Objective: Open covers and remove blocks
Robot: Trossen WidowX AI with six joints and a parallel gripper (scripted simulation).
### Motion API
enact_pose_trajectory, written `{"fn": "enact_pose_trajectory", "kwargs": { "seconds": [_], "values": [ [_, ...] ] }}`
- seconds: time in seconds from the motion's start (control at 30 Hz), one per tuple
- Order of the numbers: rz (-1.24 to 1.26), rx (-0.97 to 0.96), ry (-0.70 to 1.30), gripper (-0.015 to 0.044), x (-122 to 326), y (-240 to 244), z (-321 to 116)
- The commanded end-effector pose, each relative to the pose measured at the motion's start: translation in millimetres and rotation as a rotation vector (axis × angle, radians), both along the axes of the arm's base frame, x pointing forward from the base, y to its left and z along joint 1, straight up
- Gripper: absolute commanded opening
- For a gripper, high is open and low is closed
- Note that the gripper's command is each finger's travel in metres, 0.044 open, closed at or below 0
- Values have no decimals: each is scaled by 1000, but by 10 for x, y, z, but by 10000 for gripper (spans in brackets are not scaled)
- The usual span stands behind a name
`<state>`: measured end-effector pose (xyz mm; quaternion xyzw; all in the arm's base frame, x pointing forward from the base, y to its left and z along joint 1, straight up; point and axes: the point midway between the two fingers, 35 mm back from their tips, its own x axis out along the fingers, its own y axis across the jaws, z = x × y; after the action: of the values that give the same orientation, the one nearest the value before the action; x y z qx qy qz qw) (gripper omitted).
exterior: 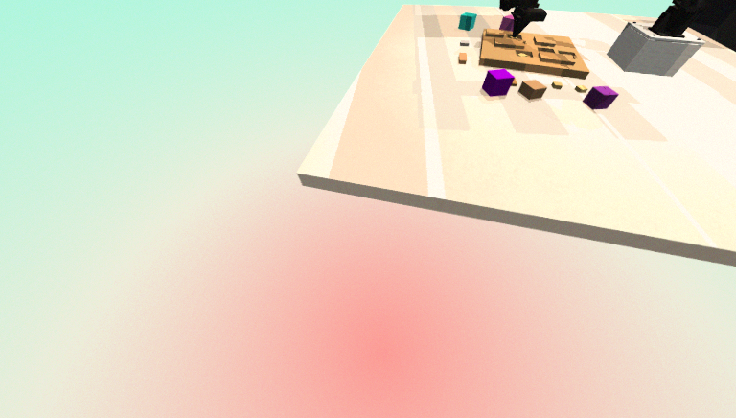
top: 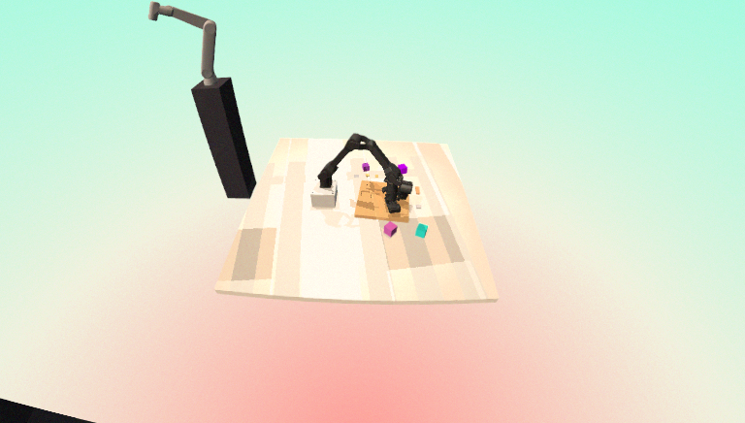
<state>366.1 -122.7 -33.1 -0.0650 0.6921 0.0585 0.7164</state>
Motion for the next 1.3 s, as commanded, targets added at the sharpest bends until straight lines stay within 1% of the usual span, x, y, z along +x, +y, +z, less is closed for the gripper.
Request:
{"fn": "enact_pose_trajectory", "kwargs": {
  "seconds": [0.0, 0.63, 1.03, 1.1, 1.2, 1.23, 1.27],
  "values": [
    [3, 1, 5, 0, -17, 4, -14],
    [3, 1, 5, 0, -18, 4, -14],
    [2, 0, 4, 0, -3, 0, 118],
    [0, 3, 8, 53, -15, 5, 121],
    [1, 2, 7, 131, -7, 1, 351],
    [2, 1, 6, 144, -8, 1, 435],
    [2, 1, 5, 144, -10, 1, 518]
  ]
}}
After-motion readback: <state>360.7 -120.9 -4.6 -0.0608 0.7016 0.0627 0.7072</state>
